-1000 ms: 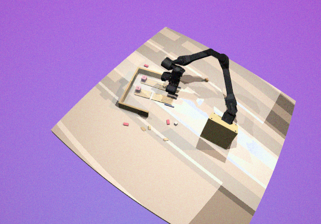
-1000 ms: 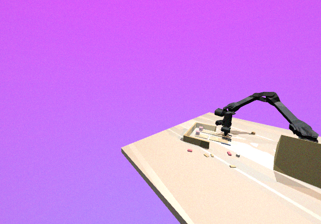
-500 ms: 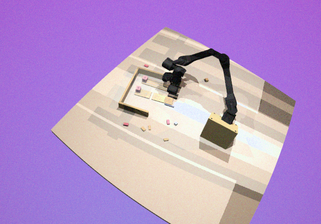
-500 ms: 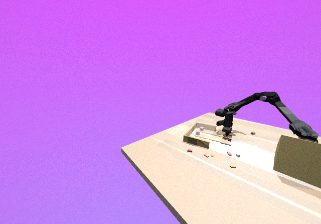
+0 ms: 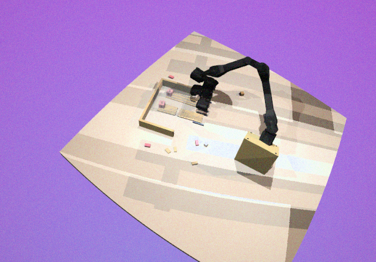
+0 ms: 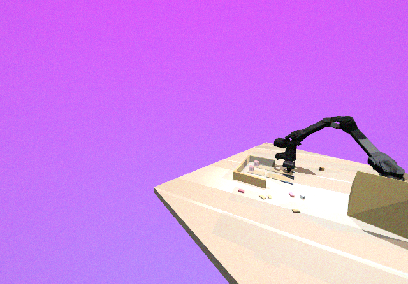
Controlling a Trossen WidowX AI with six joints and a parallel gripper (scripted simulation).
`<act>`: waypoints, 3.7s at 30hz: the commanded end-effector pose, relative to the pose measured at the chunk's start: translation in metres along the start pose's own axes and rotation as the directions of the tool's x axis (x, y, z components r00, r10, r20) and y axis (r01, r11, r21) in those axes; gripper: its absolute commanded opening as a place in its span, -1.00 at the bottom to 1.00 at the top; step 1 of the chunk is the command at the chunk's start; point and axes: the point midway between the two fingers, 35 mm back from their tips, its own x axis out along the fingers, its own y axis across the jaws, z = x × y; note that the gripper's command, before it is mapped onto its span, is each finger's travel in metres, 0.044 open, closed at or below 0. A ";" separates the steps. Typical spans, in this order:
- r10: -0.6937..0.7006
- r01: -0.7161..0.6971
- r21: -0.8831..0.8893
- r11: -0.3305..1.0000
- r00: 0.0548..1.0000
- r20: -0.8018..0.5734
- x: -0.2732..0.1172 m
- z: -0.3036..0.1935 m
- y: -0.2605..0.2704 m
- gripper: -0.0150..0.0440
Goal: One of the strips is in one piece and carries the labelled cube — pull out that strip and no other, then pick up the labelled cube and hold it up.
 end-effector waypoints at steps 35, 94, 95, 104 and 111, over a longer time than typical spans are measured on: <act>0.000 0.000 -0.006 1.000 1.000 -0.009 0.008 -0.060 0.000 -0.49; 0.000 0.000 -0.009 1.000 1.000 -0.013 0.010 -0.129 -0.002 -0.49; 0.000 0.000 -0.009 1.000 1.000 -0.013 0.010 -0.130 -0.002 -0.49; 0.000 0.000 -0.009 1.000 1.000 -0.013 0.010 -0.139 -0.002 -0.49; 0.000 0.000 -0.009 1.000 1.000 -0.014 0.010 -0.145 -0.002 -0.49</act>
